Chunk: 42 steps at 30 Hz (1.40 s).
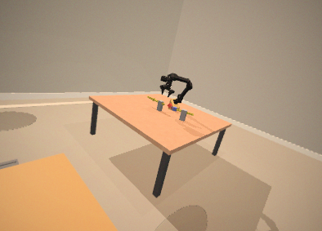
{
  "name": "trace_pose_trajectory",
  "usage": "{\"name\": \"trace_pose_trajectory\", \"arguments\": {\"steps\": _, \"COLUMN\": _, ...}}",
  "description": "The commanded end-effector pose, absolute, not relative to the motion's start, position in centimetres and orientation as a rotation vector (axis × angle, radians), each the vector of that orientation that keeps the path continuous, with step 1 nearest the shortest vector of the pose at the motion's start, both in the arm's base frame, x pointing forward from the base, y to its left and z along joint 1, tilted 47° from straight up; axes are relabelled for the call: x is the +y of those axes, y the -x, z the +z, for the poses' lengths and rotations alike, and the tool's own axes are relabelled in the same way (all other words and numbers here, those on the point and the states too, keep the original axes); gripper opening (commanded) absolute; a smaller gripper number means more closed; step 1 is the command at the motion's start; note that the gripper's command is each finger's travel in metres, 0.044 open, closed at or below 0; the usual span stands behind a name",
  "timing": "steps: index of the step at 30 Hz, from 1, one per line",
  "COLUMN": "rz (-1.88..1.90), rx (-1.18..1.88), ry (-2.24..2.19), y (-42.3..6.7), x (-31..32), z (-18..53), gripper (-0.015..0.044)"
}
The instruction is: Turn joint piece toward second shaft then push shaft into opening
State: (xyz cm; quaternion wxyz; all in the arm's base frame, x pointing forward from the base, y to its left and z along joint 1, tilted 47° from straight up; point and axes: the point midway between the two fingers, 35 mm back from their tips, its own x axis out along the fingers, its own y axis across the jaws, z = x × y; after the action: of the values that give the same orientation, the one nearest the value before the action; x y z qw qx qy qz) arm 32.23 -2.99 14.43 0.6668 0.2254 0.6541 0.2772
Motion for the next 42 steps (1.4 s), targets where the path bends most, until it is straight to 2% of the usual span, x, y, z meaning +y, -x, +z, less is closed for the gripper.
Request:
{"name": "trace_pose_trajectory", "arguments": {"steps": 1, "rz": 0.698, "rx": 1.427, "ry": -0.411, "y": -32.13, "x": -2.84, "z": 14.62, "gripper": 0.0440}}
{"name": "trace_pose_trajectory", "arguments": {"steps": 42, "rz": 1.404, "rx": 0.764, "ry": 0.665, "y": -31.97, "x": -1.93, "z": 14.20, "gripper": 0.0440}}
